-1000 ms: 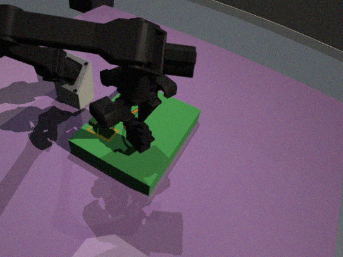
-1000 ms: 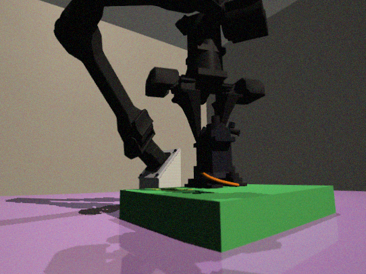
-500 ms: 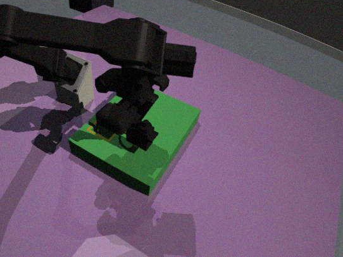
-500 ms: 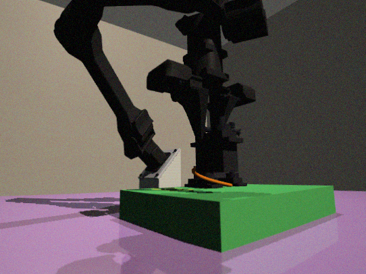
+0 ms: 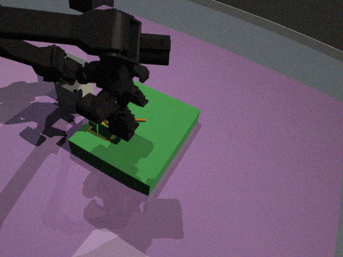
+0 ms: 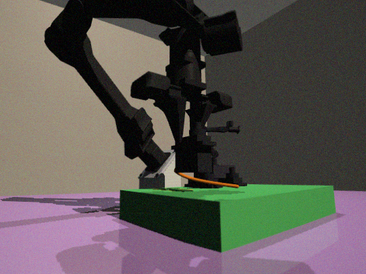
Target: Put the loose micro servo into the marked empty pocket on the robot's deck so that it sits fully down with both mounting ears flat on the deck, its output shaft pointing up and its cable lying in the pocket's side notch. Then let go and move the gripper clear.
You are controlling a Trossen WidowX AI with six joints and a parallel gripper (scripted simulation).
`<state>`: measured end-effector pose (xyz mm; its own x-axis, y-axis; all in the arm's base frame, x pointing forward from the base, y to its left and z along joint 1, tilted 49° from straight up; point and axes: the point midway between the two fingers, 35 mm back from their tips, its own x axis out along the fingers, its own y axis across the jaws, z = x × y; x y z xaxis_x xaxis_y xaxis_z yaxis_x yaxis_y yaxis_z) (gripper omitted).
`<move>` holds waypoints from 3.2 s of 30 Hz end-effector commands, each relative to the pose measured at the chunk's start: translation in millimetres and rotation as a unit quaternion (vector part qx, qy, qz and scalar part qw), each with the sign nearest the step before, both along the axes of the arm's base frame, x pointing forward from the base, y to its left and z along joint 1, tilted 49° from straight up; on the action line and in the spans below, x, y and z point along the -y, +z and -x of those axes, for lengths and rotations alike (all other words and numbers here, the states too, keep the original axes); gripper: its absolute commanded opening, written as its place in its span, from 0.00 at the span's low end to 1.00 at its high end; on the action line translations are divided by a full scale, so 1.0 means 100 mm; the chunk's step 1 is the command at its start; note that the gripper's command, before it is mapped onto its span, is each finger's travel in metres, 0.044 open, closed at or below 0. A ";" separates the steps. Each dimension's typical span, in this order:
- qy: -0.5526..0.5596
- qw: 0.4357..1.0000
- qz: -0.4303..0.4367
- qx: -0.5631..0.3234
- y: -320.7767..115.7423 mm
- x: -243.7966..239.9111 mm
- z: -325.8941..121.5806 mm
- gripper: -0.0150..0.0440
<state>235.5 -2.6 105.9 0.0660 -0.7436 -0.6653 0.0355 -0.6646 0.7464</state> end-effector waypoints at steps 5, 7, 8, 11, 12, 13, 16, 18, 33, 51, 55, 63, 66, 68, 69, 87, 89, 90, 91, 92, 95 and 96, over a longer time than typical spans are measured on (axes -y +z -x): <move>0.001 1.000 0.000 -0.003 -0.02 0.02 0.39 0.25; 0.001 1.000 0.000 -0.003 -0.02 0.03 0.48 0.25; 0.001 1.000 0.000 -0.003 -0.02 0.03 0.53 0.25; 0.001 1.000 0.000 -0.003 -0.02 0.04 0.59 0.25; 0.001 1.000 0.000 -0.003 -0.02 0.04 0.59 0.25; 0.001 1.000 0.000 -0.003 -0.02 0.04 0.59 0.25; 0.001 1.000 0.000 -0.003 -0.04 0.05 0.59 0.25; 0.001 1.000 0.000 -0.003 -0.06 0.07 0.59 0.25; 0.001 1.000 0.000 -0.003 -0.15 0.19 0.59 0.25; 0.001 1.000 0.000 -0.003 -0.20 0.25 0.58 0.25; 0.001 1.000 0.000 -0.003 -0.23 0.27 0.58 0.25; 0.001 1.000 0.000 -0.003 -0.26 0.31 0.58 0.25; 0.001 1.000 0.000 -0.003 -0.26 0.31 0.58 0.25; 0.001 1.000 0.000 -0.003 -0.26 0.31 0.58 0.25; 0.001 1.000 0.000 -0.003 -0.26 0.31 0.58 0.25; 0.001 1.000 0.001 -0.003 -0.35 0.41 0.57 0.25; 0.001 1.000 0.001 -0.003 -0.36 0.42 0.57 0.25; 0.001 1.000 0.001 -0.003 -0.36 0.43 0.57 0.25; 0.001 1.000 0.001 -0.003 -0.37 0.44 0.56 0.25; 0.001 1.000 0.001 -0.003 -0.38 0.44 0.56 0.25; 0.001 1.000 0.001 -0.003 -0.39 0.46 0.56 0.25; 0.001 1.000 0.001 -0.003 -0.40 0.47 0.56 0.25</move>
